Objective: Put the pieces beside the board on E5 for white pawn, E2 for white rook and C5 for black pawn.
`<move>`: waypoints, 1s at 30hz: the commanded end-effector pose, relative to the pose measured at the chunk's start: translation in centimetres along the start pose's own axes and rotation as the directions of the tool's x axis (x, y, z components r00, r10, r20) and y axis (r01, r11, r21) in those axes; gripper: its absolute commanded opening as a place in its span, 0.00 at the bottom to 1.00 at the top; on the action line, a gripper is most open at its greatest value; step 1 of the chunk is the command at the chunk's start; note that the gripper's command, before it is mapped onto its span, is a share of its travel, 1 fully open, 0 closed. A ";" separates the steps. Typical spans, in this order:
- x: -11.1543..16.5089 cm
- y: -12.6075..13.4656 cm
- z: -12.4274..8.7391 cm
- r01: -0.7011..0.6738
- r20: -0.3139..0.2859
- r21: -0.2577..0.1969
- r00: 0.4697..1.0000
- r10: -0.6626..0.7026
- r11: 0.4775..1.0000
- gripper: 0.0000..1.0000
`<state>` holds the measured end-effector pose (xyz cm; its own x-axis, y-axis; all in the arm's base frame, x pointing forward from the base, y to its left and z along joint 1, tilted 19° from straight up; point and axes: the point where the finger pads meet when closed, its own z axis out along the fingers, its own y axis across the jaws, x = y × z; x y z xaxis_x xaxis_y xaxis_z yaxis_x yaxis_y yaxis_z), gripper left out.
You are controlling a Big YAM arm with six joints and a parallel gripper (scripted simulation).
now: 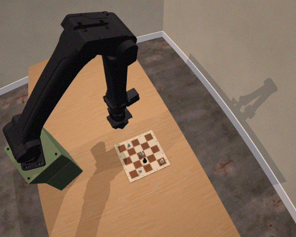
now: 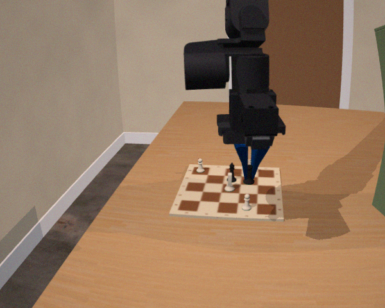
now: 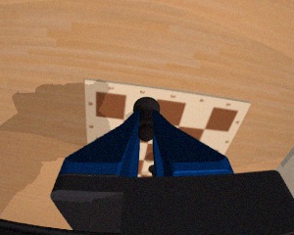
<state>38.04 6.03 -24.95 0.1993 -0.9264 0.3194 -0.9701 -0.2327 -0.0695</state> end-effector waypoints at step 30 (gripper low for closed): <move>17.0 -11.2 -2.3 -0.163 -0.004 0.043 0.987 0.163 0.986 0.00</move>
<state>49.75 -5.71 -18.99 0.0514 -0.9512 0.3043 -0.9894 -0.0898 -0.1137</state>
